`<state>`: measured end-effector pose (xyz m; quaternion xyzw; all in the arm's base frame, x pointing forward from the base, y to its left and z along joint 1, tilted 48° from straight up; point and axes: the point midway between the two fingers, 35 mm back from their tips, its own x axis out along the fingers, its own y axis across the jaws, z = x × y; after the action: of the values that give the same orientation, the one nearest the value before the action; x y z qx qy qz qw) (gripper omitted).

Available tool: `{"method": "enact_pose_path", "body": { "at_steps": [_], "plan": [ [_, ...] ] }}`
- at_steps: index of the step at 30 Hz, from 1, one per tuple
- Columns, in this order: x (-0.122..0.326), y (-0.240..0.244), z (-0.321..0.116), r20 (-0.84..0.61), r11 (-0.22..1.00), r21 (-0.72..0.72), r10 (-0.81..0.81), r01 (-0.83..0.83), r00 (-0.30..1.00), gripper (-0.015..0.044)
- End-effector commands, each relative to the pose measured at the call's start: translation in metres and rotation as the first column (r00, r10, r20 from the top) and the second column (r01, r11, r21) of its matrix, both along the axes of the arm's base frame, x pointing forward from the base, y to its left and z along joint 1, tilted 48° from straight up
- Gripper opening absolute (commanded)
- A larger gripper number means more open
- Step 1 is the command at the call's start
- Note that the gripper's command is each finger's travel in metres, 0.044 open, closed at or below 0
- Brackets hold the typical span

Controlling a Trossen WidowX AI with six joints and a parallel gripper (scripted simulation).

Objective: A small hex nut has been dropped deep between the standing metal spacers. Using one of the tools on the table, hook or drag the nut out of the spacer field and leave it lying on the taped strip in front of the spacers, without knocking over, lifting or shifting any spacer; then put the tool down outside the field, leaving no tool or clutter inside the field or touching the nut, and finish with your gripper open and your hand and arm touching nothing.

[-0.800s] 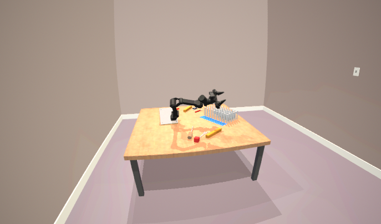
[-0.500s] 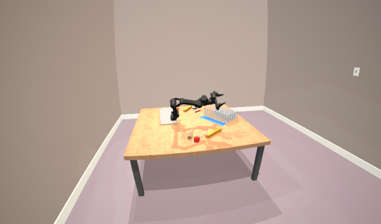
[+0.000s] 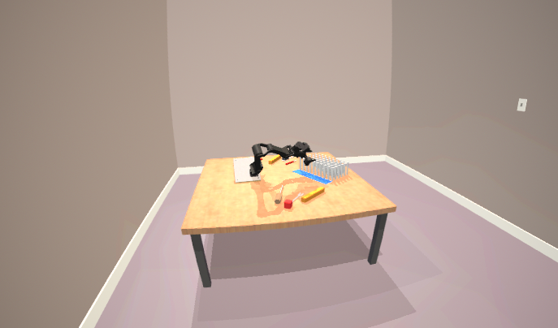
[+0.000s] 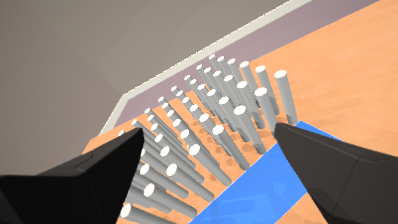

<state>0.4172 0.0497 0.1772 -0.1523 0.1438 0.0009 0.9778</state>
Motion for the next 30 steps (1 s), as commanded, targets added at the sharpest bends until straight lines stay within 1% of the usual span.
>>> {"method": "enact_pose_path", "body": {
  "at_steps": [1,30],
  "plan": [
    [-0.0197,0.0045,-0.0457,-0.134,0.997,-0.076,-0.002,-0.008,0.991,0.0440],
    [-0.0210,0.0048,-0.0481,-0.141,0.997,-0.080,-0.002,-0.009,0.990,0.0440]
  ]
}}
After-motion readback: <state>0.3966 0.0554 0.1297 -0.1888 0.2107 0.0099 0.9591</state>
